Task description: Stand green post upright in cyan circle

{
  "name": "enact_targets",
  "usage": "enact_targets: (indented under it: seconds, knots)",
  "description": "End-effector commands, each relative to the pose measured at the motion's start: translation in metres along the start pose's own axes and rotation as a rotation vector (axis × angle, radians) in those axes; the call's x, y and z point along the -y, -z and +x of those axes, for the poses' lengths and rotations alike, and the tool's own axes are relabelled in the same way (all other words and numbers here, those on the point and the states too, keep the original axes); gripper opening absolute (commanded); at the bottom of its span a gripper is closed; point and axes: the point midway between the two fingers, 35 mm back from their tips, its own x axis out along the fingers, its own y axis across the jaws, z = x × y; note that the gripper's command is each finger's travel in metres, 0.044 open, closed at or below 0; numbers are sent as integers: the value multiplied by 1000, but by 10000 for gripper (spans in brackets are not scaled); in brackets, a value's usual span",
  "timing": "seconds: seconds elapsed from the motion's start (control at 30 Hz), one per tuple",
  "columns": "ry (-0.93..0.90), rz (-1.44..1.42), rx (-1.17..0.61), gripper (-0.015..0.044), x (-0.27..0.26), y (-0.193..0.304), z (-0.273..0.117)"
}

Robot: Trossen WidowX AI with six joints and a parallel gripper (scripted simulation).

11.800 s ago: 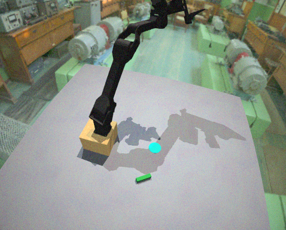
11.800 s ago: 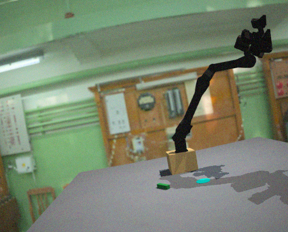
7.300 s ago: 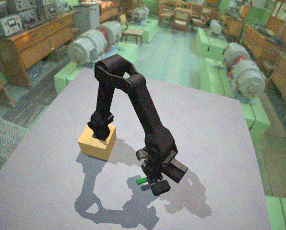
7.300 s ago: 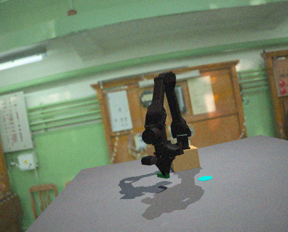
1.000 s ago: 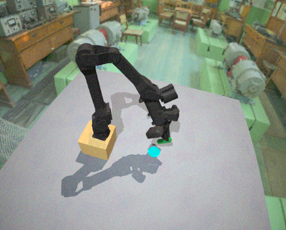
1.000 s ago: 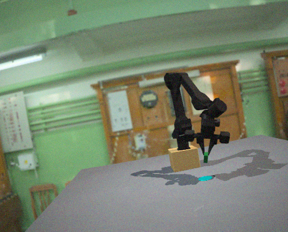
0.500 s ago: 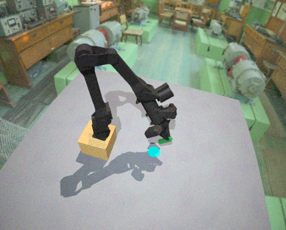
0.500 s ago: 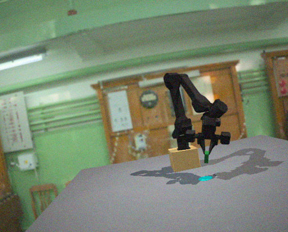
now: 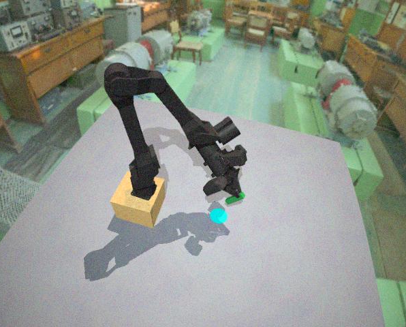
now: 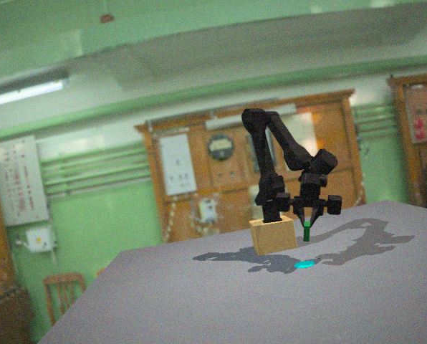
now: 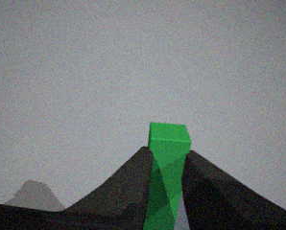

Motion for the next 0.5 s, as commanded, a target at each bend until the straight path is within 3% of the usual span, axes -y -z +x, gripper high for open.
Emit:
enact_targets:
  seconds: [0.0,0.47]
  knots:
    - [4,6,27,22,1,2,-2]
    - [7,28,121,22,2,3,-8]
